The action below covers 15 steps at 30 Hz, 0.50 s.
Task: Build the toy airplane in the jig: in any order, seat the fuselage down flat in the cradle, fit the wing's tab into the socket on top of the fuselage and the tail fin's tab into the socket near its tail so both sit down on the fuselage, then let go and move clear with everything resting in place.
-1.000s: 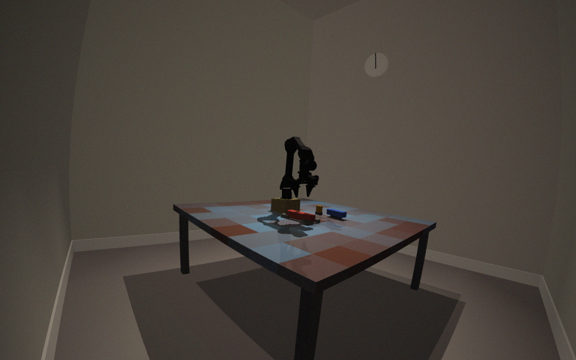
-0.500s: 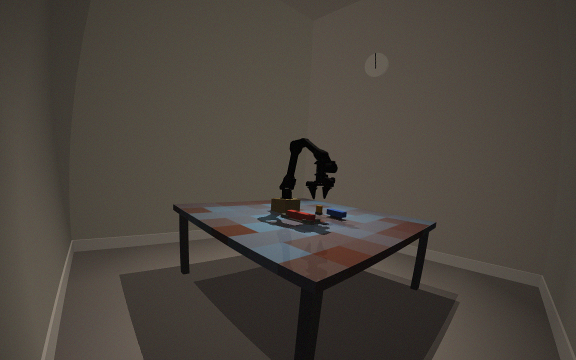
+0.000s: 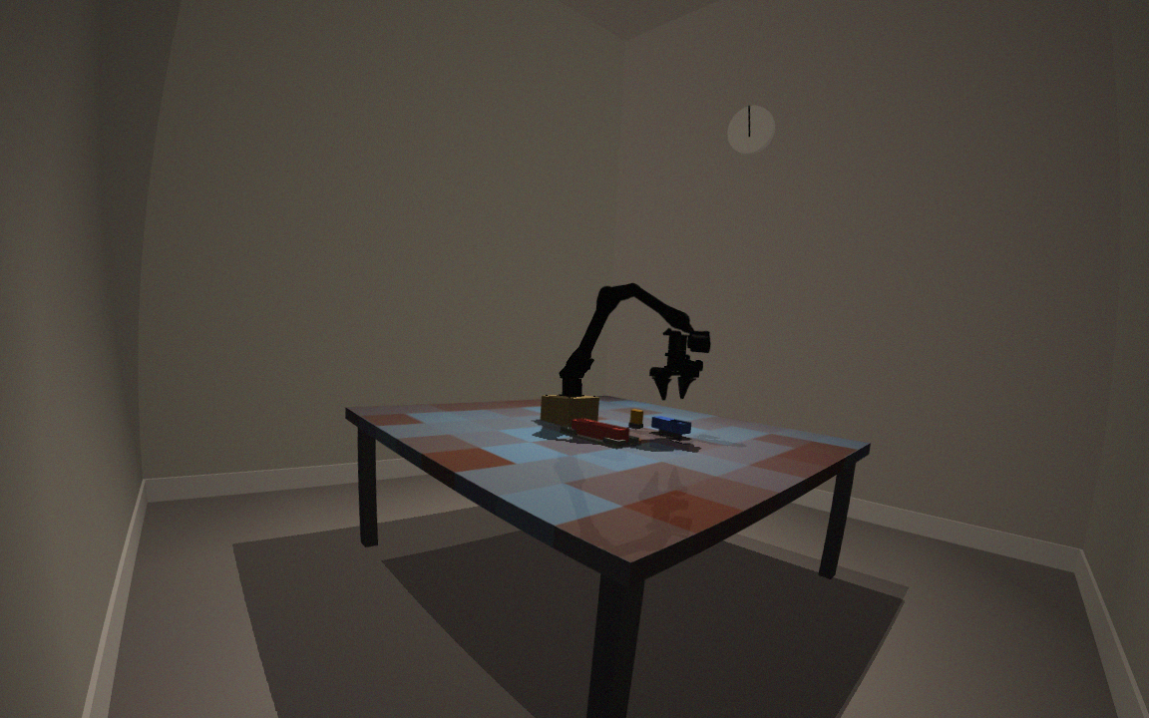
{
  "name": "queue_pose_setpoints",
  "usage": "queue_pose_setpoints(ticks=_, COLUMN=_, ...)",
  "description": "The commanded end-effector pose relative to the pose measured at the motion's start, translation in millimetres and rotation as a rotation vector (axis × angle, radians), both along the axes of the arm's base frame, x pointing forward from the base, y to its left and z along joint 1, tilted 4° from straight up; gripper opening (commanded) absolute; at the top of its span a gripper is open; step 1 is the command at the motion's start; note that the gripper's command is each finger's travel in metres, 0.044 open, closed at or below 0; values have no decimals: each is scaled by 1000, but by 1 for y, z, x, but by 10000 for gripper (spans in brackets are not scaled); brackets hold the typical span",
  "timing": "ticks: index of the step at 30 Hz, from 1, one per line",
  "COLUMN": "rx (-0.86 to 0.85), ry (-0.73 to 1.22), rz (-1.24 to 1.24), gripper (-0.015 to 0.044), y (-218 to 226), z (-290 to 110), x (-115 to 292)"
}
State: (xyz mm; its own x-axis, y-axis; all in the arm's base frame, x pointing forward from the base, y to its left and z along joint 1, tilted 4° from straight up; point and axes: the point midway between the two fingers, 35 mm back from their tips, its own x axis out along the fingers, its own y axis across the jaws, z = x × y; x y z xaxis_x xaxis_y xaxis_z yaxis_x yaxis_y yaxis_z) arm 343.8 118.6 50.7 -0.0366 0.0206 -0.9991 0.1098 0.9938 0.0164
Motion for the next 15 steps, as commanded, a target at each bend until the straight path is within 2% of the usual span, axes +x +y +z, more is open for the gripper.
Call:
queue_pose_setpoints(ticks=1, rx=1, ry=0, rz=-22, gripper=440, y=-2, z=-11, x=2)
queue_pose_setpoints(ticks=3, rx=1, ry=0, rz=-22, gripper=440, y=-1, z=-32, x=1)
queue_pose_setpoints(ticks=15, rx=1, ry=0, rz=-22, gripper=440, y=-1, z=-54, x=0)
